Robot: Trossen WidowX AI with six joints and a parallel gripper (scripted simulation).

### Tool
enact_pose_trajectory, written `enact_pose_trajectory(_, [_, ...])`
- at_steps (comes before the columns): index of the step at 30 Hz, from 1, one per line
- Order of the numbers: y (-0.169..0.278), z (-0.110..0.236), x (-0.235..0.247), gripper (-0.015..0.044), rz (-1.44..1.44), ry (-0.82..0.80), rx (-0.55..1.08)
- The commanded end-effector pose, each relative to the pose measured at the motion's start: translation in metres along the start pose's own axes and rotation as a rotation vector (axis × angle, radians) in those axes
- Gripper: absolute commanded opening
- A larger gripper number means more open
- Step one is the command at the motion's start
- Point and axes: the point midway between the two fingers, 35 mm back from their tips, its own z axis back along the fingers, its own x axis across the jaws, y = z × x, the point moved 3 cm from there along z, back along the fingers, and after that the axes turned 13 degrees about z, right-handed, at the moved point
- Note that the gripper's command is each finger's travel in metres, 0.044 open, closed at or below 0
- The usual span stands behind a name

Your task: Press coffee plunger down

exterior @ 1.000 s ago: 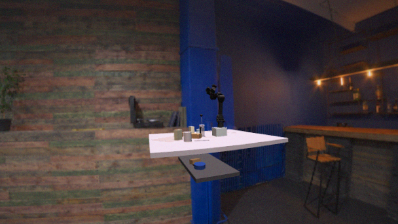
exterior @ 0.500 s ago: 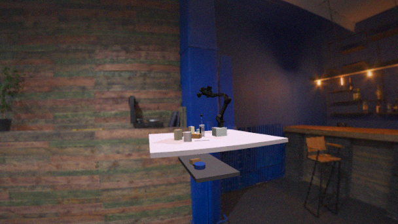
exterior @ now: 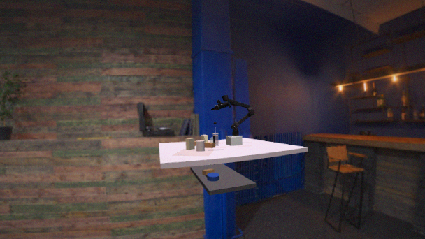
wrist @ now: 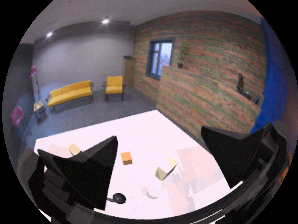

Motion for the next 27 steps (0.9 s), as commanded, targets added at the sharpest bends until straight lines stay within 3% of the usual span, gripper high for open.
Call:
enact_pose_trajectory(1, [0.035,0.024,0.041,0.044,-0.055,-0.201,0.092])
enact_pose_trajectory(5, [0.061,0.042,0.063,0.044,-0.071,-0.326,0.162])
enact_pose_trajectory(16, [0.114,0.028,0.087,0.044,-0.067,-0.34,0.161])
enact_pose_trajectory(27, [0.114,0.02,0.091,0.044,-0.065,-0.343,0.159])
